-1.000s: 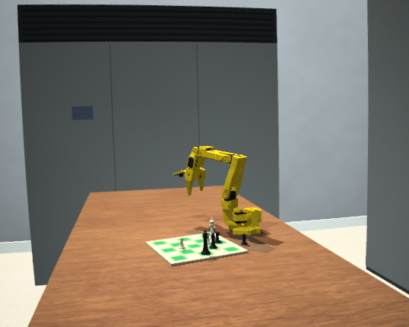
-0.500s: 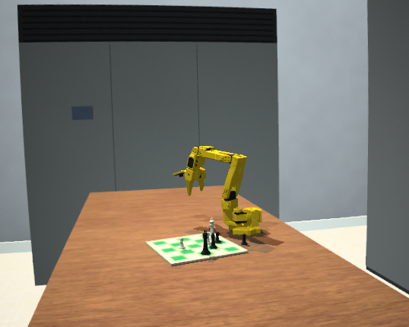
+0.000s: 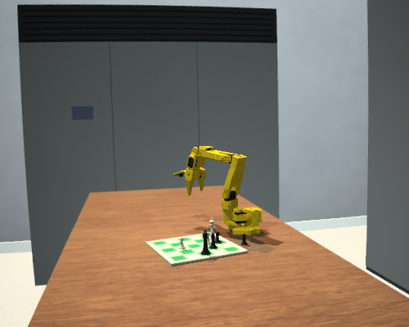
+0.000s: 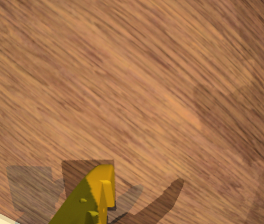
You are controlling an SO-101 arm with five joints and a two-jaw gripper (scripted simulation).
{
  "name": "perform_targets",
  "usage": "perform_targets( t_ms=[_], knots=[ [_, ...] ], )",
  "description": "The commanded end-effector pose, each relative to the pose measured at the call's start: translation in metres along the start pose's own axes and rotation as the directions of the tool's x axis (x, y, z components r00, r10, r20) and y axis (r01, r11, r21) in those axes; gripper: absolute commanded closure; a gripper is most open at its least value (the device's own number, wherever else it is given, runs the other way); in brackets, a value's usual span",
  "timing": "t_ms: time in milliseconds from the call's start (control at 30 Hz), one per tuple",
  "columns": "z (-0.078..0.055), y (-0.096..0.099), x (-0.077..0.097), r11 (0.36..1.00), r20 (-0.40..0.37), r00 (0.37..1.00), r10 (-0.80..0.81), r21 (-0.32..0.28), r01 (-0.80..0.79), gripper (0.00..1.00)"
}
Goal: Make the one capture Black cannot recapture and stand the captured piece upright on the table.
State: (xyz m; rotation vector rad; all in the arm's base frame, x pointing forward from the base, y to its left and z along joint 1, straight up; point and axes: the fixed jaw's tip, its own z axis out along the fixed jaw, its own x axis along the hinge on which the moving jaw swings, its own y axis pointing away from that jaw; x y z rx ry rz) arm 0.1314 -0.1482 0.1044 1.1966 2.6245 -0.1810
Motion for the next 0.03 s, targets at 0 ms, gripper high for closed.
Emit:
perform_targets(
  t_ms=[0],
  knots=[
    [0.0012, -0.0023, -0.0022, 1.000, 0.004, 1.000, 0.002, 0.002, -0.002, 0.60]
  ],
)
